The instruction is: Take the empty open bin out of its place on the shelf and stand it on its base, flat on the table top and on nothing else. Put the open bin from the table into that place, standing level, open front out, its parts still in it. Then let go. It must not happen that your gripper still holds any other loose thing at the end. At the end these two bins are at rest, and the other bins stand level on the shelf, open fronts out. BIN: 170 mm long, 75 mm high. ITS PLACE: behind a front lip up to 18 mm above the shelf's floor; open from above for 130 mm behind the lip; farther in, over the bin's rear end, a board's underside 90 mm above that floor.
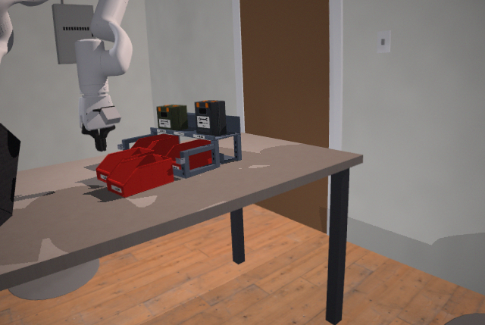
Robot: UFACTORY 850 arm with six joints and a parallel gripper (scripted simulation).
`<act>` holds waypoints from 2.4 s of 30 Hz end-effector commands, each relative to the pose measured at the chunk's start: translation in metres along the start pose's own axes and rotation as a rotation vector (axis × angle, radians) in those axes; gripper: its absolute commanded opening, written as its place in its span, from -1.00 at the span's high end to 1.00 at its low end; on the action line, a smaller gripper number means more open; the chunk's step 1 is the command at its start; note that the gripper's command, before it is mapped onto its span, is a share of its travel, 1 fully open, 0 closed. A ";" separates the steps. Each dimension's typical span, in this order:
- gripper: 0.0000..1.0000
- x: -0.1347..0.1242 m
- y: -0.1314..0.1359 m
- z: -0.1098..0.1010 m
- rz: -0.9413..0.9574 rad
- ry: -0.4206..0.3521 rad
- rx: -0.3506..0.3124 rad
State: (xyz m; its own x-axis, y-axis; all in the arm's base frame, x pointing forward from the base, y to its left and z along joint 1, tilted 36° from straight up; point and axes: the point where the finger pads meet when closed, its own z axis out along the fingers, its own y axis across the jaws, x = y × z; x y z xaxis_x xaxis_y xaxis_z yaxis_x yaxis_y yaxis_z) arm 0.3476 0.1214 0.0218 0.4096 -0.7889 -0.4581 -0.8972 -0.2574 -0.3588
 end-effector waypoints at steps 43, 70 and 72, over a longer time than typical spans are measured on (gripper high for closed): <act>1.00 -0.048 -0.083 -0.050 1.552 0.000 0.001; 0.49 -0.048 -0.084 -0.050 1.569 0.000 0.002; 0.49 -0.048 -0.084 -0.050 1.569 0.000 0.002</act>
State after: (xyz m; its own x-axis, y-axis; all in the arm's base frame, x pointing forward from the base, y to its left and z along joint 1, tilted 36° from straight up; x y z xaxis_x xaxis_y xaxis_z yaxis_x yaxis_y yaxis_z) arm 0.3942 0.1532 0.1147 -0.8965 -0.2586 -0.3597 -0.4109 0.7888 0.4571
